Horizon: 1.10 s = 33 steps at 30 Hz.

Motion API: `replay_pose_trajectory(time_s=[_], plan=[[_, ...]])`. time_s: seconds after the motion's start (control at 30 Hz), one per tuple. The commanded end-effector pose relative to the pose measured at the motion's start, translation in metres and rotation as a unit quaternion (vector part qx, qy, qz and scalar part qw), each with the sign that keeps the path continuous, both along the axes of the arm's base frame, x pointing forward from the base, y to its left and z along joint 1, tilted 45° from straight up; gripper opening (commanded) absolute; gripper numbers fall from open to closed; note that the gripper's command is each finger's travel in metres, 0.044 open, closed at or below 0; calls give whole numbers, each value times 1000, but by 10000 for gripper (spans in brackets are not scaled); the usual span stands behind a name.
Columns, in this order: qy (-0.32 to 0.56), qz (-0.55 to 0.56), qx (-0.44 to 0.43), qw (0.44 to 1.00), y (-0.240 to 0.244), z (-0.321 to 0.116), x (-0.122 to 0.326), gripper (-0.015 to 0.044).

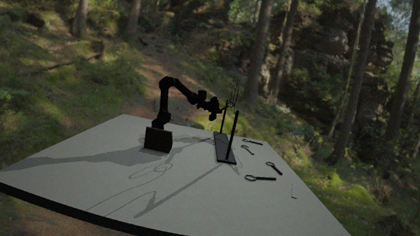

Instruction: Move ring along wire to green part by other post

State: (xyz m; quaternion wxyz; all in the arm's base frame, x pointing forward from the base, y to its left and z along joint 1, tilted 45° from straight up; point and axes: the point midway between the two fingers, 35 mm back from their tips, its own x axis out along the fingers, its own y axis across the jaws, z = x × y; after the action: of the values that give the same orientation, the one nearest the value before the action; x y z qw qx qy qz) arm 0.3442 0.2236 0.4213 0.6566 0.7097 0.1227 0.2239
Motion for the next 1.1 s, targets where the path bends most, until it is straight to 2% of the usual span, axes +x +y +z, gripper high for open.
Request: replay_pose_trajectory(time_s=[0.0,0.57,1.07], plan=[[-1,0,-56,998,0,-16,-1,-150],[-2,-5,-252,968,-15,-73,1,-150],[-3,-8,-367,930,-38,-107,2,-150]])
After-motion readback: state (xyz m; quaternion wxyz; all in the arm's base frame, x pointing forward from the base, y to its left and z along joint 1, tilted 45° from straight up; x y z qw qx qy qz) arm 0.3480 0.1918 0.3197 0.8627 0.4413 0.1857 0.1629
